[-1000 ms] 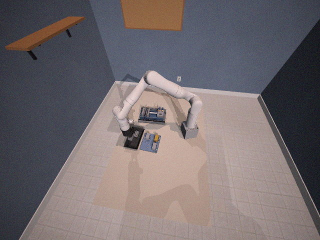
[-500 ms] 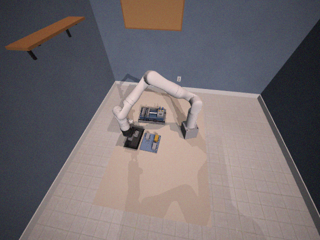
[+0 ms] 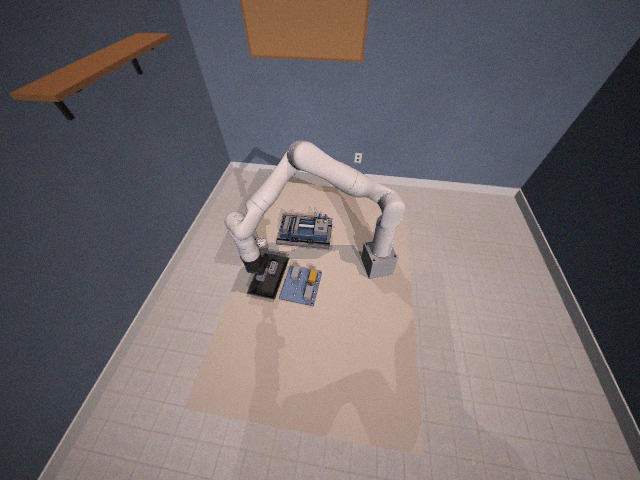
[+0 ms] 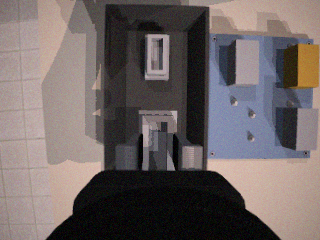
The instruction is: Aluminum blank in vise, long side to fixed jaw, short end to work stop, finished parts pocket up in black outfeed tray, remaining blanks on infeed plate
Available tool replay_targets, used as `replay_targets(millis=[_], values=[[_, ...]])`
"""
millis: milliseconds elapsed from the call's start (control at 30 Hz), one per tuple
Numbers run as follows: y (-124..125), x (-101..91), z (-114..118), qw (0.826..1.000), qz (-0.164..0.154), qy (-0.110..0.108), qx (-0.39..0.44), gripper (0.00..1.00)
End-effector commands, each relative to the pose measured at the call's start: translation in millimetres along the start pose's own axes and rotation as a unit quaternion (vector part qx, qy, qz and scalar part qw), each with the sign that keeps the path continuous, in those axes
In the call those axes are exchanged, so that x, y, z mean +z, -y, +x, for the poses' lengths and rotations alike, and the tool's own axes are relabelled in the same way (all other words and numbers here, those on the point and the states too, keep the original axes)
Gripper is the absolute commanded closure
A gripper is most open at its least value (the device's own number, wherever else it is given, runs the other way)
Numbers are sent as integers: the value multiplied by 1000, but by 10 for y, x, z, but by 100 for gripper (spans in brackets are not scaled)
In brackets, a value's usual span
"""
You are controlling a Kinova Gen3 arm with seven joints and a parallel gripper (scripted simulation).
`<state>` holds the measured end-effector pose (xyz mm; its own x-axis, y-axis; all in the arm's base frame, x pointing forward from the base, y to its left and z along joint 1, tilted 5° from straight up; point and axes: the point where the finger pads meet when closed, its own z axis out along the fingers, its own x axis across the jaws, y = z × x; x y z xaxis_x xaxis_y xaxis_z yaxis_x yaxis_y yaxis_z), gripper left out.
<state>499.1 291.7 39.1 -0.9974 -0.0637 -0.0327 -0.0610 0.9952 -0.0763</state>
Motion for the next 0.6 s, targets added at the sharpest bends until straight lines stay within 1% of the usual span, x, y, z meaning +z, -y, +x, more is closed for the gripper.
replay_targets(millis=[0, 567], values=[[-4, -14, -6, 1000, -1, 1, 0, 100], [-4, 20, -7, 1000, -1, 1, 0, 100]])
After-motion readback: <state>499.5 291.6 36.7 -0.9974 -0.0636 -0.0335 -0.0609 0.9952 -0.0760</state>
